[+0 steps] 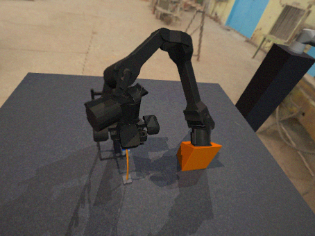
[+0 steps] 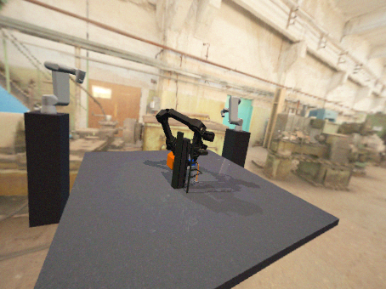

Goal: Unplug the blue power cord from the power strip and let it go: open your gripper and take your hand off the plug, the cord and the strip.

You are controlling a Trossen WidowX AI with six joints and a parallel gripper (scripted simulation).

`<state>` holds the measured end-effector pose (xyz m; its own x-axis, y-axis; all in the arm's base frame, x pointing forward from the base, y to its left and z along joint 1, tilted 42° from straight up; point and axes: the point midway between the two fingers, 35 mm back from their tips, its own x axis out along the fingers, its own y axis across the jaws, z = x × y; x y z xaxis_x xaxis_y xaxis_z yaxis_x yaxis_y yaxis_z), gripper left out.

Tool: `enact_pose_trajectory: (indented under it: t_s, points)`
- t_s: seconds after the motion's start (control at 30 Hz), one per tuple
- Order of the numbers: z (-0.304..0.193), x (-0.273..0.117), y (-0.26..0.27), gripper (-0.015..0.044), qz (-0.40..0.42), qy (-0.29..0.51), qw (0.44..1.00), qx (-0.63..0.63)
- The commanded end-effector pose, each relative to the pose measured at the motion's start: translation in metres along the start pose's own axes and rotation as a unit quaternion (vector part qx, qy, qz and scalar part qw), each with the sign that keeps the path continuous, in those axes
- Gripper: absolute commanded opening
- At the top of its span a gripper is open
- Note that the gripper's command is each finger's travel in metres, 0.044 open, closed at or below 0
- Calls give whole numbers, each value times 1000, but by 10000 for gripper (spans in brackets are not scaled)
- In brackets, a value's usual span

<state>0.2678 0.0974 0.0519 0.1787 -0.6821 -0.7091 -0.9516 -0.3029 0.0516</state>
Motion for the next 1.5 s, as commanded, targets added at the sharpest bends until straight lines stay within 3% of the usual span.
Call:
enact_pose_trajectory:
  t_s: [0.0, 0.5, 0.7, 1.47]
  points:
    - [28, -6, -1, 0, -3, -31, 999, -6]
    - [52, -10, 2, 0, -2, -31, 999, -7]
    - [38, -5, 0, 157, 3, -30, 1000, 5]
    - [28, -14, 0, 160, -1, -29, 1000, -8]
